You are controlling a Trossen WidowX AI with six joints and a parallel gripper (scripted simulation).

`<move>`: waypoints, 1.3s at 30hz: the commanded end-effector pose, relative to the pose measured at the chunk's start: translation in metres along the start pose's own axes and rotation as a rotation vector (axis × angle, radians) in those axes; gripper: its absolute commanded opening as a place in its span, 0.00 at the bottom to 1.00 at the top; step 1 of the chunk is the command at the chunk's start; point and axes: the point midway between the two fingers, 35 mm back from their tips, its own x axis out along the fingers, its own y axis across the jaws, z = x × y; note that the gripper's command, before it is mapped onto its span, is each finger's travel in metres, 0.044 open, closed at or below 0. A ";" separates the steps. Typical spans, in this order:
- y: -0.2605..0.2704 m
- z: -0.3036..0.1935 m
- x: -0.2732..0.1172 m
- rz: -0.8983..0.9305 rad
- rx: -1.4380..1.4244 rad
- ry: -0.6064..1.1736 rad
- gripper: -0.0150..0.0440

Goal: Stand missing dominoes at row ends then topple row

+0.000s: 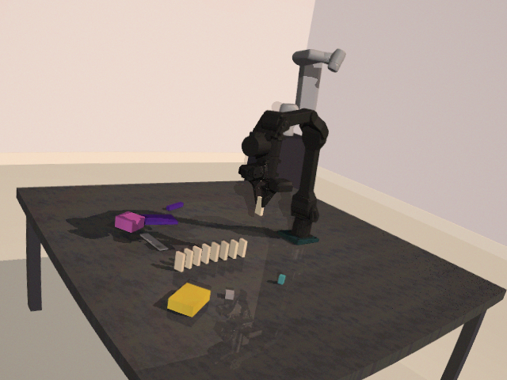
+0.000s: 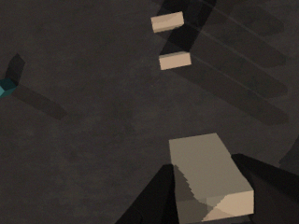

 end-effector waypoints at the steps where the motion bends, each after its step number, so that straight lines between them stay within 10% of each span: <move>1: -0.002 0.002 -0.002 -0.002 -0.030 -0.006 0.44; 39: -0.002 0.003 0.128 -0.003 -0.030 -0.006 0.44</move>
